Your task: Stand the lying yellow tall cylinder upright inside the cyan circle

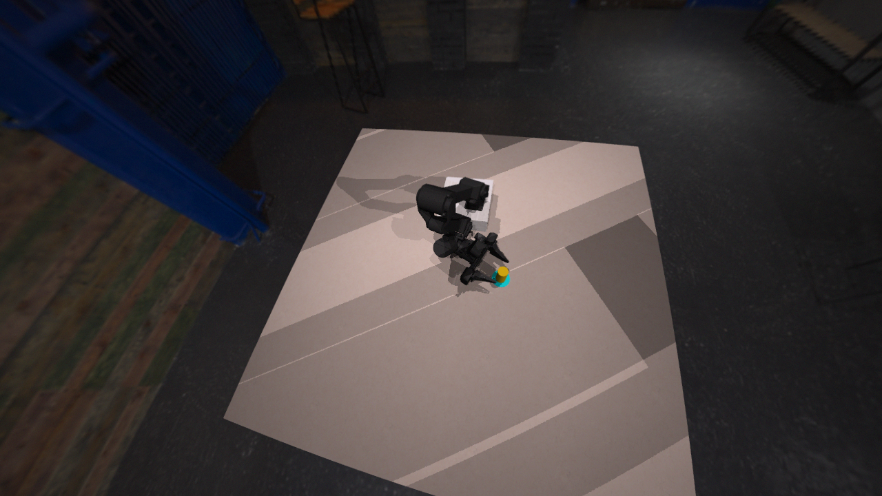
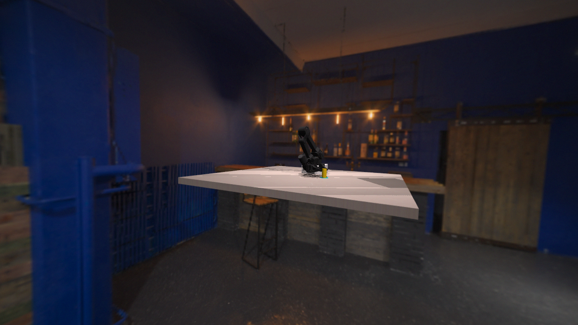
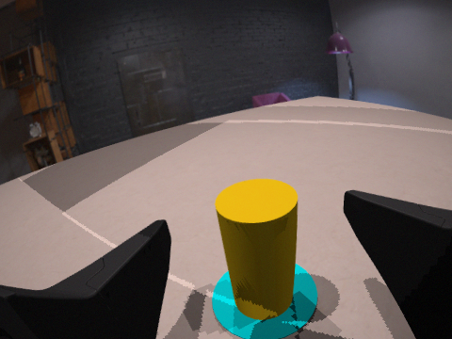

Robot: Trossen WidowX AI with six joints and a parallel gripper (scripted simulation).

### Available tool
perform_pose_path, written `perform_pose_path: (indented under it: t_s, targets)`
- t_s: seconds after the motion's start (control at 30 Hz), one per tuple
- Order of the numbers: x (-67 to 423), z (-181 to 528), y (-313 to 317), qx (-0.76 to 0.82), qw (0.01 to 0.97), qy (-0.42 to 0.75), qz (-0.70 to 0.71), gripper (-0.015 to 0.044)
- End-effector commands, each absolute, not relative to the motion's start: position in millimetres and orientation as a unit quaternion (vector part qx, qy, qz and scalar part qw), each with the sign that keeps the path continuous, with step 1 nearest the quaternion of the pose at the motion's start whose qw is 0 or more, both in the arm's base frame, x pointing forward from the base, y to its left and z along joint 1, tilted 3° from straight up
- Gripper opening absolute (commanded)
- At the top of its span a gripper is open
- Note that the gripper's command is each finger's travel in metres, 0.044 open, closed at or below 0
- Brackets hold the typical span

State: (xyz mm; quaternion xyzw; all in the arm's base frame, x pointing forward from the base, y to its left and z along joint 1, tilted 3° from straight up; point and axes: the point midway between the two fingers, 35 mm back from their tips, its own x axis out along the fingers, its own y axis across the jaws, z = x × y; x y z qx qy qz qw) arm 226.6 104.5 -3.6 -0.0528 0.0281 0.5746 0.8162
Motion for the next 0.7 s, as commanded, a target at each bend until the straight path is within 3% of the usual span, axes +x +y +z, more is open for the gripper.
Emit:
perform_pose_path:
  t_s: [0.0, 0.67]
  targets:
    - [227.2, -2.8, 104.5, -0.055, 0.815, 0.025, 0.576, 0.0400]
    - [232.9, 52.4, 105.8, -0.056, 0.815, 0.023, 0.577, 0.0400]
